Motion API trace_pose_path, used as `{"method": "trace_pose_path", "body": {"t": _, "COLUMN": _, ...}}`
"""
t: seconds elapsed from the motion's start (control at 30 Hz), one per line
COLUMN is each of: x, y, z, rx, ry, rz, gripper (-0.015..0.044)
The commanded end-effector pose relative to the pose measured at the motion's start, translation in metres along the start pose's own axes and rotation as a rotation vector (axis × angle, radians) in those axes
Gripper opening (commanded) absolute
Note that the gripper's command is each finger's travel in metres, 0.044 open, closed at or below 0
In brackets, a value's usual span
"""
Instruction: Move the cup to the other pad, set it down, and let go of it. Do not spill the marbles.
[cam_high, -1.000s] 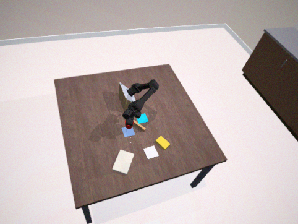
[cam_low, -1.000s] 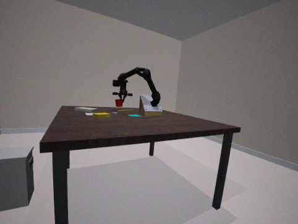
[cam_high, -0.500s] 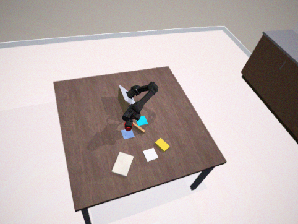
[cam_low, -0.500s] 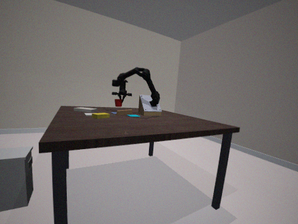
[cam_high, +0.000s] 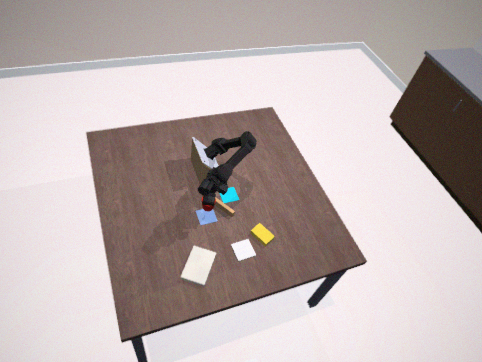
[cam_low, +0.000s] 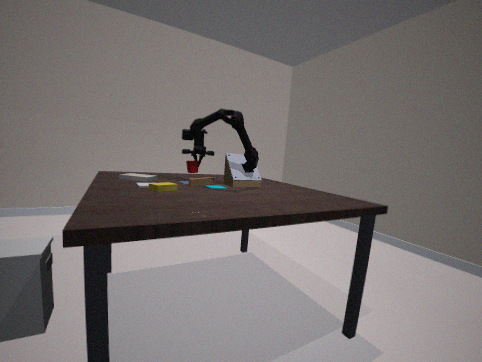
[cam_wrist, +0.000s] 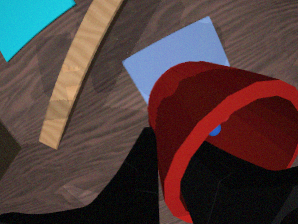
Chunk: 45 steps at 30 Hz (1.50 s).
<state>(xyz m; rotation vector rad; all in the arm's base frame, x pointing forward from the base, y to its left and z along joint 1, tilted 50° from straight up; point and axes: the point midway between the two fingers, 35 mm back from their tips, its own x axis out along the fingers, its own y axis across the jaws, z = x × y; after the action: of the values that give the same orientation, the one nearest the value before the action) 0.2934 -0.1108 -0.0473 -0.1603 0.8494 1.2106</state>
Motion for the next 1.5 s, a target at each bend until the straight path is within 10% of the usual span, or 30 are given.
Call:
{"method": "trace_pose_path", "body": {"t": 0.0, "x": -0.002, "y": 0.006, "z": 0.006, "rx": -0.002, "ry": 0.001, "rz": -0.007, "gripper": 0.0000}}
{"method": "trace_pose_path", "body": {"t": 1.47, "x": -0.002, "y": 0.071, "z": 0.050, "rx": -0.004, "ry": 0.002, "rz": -0.006, "gripper": 0.0000}}
